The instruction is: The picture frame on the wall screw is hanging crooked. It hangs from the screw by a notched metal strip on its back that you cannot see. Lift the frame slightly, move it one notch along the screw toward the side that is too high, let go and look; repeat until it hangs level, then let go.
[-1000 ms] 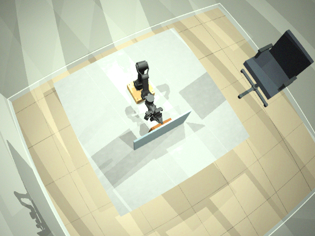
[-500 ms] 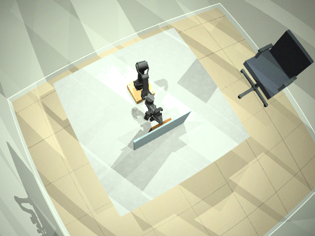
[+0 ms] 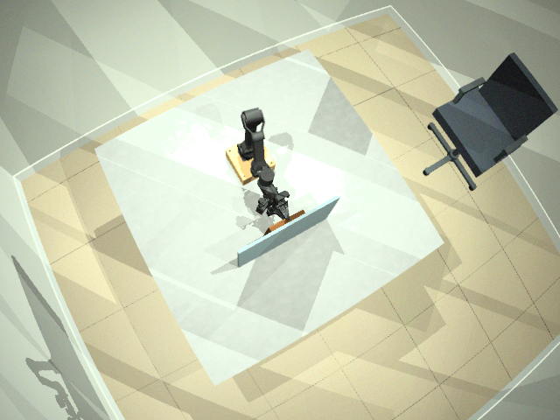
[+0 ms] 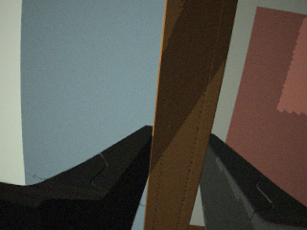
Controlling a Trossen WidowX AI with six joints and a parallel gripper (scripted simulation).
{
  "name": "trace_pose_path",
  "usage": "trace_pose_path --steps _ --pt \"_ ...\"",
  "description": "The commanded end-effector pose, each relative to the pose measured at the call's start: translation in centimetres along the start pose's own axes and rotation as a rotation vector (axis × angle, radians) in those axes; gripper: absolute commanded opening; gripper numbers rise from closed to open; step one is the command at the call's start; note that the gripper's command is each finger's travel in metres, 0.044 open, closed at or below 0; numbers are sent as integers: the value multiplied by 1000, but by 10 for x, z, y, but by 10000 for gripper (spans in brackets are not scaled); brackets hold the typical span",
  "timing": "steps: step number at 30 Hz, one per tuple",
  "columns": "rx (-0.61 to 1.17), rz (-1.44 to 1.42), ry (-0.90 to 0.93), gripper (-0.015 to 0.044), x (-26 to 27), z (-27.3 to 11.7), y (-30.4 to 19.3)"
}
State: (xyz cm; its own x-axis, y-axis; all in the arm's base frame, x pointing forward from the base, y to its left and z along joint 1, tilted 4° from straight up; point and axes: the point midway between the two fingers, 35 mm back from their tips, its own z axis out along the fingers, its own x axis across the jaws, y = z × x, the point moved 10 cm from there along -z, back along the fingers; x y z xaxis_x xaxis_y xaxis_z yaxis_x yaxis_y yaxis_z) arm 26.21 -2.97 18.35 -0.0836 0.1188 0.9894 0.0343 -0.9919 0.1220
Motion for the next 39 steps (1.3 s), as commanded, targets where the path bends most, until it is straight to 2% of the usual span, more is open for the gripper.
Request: trace_pose_path --steps 1,39 --pt "-4 -9 15 0 3 0 0" --pt "-4 -10 15 0 4 0 4"
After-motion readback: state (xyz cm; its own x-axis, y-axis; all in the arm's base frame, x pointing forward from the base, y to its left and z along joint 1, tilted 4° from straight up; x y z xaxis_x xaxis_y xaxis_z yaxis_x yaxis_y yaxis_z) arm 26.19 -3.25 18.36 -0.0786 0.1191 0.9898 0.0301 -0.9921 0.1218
